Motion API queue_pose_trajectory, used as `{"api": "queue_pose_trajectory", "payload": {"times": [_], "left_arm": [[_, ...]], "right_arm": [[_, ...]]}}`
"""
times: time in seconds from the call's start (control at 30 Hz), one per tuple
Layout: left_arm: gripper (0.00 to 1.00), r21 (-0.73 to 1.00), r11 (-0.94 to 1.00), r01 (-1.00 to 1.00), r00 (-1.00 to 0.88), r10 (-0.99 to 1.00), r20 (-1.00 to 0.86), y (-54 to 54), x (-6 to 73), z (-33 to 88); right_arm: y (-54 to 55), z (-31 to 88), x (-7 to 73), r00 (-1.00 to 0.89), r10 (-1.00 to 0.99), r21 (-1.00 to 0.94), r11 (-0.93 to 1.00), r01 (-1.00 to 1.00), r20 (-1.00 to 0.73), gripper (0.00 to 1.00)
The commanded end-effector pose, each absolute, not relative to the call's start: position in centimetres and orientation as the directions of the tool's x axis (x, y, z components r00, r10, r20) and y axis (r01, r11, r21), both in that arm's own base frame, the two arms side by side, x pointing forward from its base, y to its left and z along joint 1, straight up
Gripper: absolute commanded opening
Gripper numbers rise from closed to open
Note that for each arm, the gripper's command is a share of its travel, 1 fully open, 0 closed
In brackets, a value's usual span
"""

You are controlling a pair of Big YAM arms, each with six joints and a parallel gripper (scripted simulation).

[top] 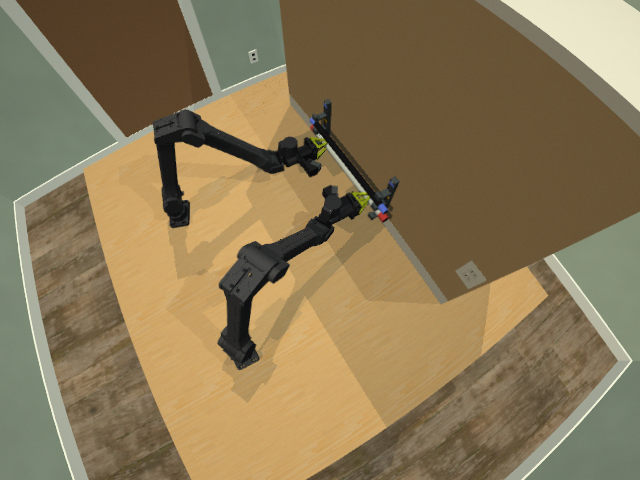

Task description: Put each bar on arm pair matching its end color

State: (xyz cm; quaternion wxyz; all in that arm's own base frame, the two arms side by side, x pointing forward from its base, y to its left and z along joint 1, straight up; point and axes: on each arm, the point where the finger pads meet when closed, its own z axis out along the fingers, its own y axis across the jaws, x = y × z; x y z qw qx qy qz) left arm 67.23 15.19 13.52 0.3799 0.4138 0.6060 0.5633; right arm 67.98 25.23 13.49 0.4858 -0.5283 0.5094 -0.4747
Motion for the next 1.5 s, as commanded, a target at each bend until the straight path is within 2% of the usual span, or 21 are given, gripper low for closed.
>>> {"api": "queue_pose_trajectory", "payload": {"times": [0.0,1.47], "left_arm": [[0.0,1.0,-0.002,-0.023,-0.384,0.923,-0.007,16.9,69.4,18.8],[0.0,1.0,-0.002,-0.023,-0.384,0.923,-0.007,16.8,69.4,20.9]], "right_arm": [[25.4,21.4,70.7,0.022,-0.999,-0.998,0.04,0.052,-0.039,0.0],[25.3,21.9,70.1,0.022,-0.999,-0.998,0.04,0.052,-0.039,0.0]]}}
